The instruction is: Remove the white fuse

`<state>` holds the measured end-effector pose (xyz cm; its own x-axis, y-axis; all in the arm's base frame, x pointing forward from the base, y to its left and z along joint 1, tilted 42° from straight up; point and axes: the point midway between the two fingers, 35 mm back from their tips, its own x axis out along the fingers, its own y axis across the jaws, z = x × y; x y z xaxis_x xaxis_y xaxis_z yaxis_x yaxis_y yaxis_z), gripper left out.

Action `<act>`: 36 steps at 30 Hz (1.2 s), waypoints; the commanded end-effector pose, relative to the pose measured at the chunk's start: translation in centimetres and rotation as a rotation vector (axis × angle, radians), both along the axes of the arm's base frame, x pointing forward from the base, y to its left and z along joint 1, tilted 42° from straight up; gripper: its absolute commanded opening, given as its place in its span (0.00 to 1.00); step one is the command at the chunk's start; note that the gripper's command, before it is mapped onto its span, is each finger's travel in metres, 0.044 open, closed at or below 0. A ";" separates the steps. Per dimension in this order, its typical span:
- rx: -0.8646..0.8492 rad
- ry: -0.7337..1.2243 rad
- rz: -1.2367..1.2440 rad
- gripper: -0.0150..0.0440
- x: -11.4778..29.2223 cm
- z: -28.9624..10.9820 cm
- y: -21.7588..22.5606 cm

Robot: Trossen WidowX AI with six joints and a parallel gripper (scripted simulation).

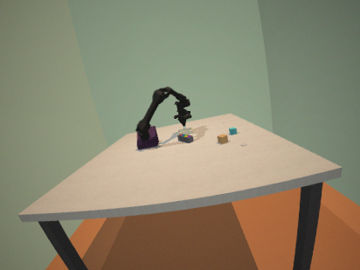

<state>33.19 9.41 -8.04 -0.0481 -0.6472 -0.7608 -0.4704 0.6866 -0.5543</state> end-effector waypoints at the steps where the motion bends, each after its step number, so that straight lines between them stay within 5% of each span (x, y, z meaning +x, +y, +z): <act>1: -0.006 0.005 0.003 0.25 -0.1 -0.5 -0.5; 3: -0.006 0.005 0.003 0.25 -0.1 -0.5 -0.5; 16: -0.001 0.002 -0.001 0.81 0.0 -0.1 -0.1; 20: -0.005 0.006 0.003 0.81 0.1 2.5 2.1; 36: -0.010 0.009 0.008 0.81 0.0 2.3 2.0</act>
<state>33.23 11.43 -5.72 -0.0496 -0.6551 -0.7539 -0.4806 0.6773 -0.5570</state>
